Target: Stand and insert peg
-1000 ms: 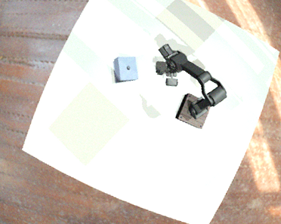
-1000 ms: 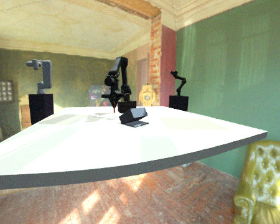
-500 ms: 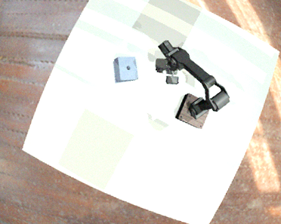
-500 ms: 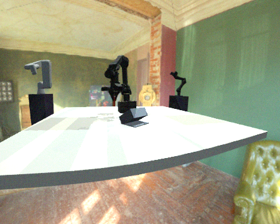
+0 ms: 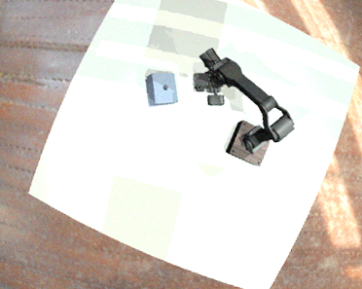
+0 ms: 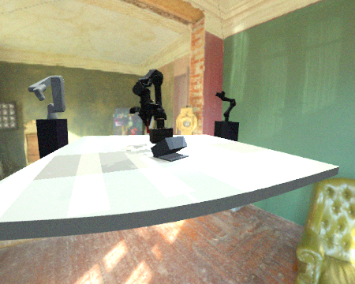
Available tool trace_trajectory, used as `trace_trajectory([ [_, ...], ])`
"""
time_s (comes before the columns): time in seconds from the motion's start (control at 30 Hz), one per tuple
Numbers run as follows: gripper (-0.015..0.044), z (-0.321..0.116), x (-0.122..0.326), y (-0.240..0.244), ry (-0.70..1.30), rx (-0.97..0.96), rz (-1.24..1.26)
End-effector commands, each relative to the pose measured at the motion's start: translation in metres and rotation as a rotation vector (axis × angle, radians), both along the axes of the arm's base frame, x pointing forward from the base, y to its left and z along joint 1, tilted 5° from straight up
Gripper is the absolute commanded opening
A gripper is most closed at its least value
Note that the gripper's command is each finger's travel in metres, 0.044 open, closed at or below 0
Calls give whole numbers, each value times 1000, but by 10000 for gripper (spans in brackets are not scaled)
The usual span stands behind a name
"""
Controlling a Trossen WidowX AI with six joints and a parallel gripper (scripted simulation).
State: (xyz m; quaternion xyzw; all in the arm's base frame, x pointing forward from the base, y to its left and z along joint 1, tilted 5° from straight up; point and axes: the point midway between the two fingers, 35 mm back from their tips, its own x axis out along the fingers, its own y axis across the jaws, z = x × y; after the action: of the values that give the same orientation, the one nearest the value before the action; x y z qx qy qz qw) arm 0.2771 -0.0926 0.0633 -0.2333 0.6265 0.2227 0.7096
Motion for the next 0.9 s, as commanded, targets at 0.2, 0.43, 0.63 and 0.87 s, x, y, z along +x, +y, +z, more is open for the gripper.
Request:
trace_trajectory([
  [0.2, 0, 5, 25, 11, -81, 58, 89],
  [0.43, 0, 12, 43, 20, -147, 97, 153],
  [0.63, 0, 19, 58, 28, -205, 128, 210],
  [0.87, 0, 28, 75, 38, -273, 163, 278],
])
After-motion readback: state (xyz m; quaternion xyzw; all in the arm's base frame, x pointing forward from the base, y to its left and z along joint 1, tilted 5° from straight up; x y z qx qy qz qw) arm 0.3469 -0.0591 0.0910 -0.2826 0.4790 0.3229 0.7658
